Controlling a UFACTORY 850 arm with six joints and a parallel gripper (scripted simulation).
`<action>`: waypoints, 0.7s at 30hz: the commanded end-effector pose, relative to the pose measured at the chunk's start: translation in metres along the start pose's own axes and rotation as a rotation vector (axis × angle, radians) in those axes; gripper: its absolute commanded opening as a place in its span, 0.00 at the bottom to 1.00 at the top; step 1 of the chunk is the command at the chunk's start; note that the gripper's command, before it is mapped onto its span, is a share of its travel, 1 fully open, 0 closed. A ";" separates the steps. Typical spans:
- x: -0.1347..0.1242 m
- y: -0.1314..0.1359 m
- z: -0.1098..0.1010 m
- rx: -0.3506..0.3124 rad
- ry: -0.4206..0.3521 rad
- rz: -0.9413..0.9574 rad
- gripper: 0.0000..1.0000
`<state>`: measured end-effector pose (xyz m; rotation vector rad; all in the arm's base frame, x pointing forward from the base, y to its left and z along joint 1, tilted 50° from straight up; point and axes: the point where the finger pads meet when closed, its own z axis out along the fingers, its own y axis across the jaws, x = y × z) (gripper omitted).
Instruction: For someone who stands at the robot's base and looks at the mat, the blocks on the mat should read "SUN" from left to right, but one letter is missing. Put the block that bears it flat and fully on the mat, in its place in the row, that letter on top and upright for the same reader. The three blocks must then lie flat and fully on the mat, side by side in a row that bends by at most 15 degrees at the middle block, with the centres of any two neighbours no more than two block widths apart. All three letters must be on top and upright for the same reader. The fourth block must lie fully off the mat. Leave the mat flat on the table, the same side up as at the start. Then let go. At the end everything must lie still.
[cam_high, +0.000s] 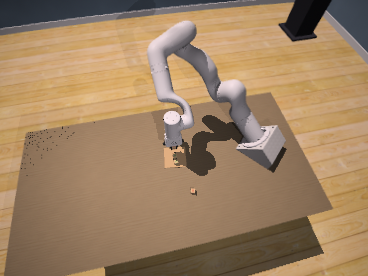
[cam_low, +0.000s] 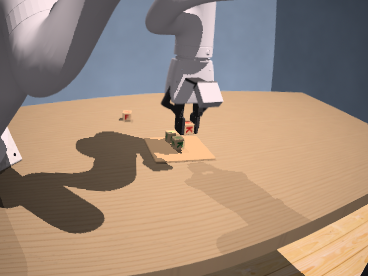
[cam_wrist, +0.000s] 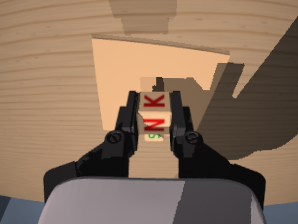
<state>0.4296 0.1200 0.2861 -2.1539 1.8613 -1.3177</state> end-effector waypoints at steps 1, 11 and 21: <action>0.000 -0.001 0.012 0.003 0.000 0.001 0.21; 0.000 -0.001 0.043 0.003 0.000 0.001 0.21; 0.000 -0.001 0.048 0.003 0.000 0.001 0.21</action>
